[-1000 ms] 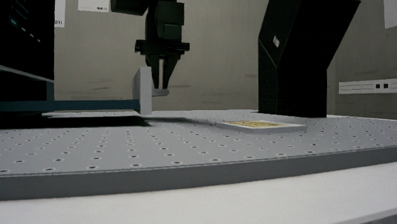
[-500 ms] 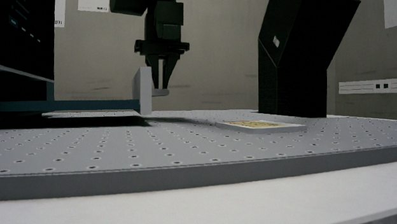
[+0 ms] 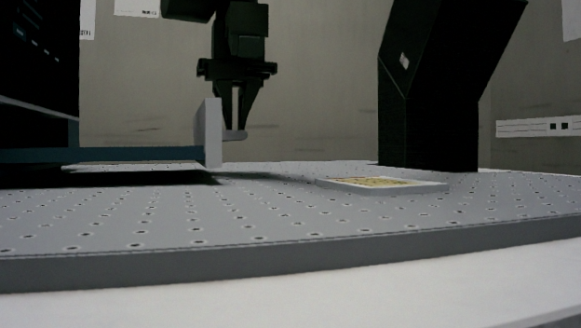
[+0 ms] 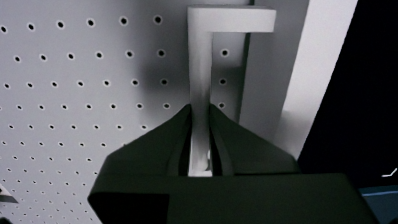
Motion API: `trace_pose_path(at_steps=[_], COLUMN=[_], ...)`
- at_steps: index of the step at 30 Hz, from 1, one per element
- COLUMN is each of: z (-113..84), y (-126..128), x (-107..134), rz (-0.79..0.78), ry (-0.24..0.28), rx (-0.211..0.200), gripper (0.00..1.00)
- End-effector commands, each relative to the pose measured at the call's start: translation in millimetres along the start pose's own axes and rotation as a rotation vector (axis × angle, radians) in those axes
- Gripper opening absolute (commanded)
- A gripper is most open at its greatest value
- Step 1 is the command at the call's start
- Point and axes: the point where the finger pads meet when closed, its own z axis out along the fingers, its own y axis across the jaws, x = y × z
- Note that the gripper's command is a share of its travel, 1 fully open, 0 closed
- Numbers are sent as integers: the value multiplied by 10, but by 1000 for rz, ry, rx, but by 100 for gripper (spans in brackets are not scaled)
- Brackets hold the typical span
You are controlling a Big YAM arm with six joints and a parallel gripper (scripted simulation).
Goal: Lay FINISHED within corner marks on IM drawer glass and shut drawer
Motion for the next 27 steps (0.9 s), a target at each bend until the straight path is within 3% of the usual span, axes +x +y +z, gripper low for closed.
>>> trace_pose_path(at_steps=[1, 14, 15, 27], z=[117, 117, 116, 114], y=[50, 50, 64, 123], x=[-11, -11, -10, -2], rz=[-5, -5, -3, -1], ry=[2, 2, 2, 2], rx=[-34, -34, -34, -31], gripper=[7, 7, 31, 31])
